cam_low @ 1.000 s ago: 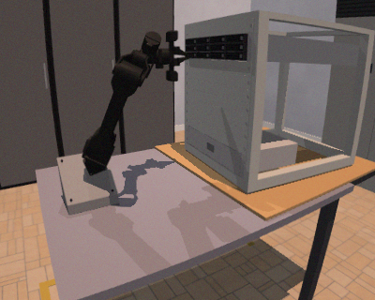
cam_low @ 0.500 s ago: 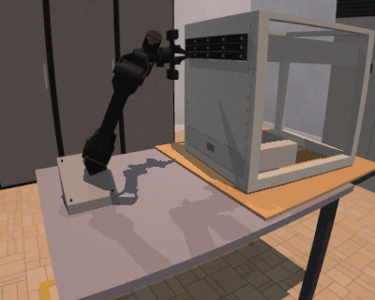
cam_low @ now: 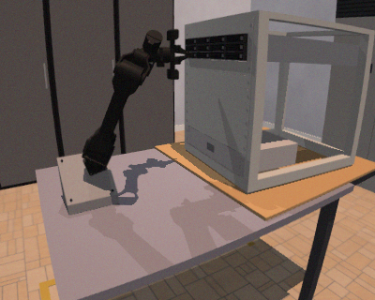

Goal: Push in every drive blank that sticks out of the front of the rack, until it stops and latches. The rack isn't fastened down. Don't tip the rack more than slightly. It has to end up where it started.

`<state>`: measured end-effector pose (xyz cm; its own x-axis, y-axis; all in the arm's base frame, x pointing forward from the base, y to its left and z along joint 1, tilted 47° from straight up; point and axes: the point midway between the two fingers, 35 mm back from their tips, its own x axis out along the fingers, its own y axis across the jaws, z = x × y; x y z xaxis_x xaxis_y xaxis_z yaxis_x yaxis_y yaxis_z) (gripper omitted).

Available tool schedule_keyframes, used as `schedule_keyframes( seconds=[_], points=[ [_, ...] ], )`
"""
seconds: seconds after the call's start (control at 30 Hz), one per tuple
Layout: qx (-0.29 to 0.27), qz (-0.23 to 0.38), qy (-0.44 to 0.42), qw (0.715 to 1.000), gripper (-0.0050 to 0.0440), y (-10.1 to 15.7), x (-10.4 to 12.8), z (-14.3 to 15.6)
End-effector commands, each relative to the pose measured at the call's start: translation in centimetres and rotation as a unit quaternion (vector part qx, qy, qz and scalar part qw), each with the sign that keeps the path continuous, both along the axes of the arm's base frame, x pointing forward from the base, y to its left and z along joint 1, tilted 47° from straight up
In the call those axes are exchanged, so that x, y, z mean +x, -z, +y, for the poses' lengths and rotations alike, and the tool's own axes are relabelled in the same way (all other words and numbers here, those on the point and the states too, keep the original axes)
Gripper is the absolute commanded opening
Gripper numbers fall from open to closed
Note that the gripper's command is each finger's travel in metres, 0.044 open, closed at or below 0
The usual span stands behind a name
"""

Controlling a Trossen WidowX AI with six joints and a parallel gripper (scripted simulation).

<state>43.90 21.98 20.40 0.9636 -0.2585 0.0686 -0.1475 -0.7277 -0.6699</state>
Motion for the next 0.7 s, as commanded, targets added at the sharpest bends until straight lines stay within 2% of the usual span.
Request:
schedule_keyframes(
  seconds=[0.0, 0.67],
  points=[
    [0.007, -0.008, -0.001, 1.000, -0.0050, -0.7, 0.5, 0.1],
    [0.007, -0.008, -0.001, 1.000, -0.0050, -0.8, 2.0, -0.3]
  ],
)
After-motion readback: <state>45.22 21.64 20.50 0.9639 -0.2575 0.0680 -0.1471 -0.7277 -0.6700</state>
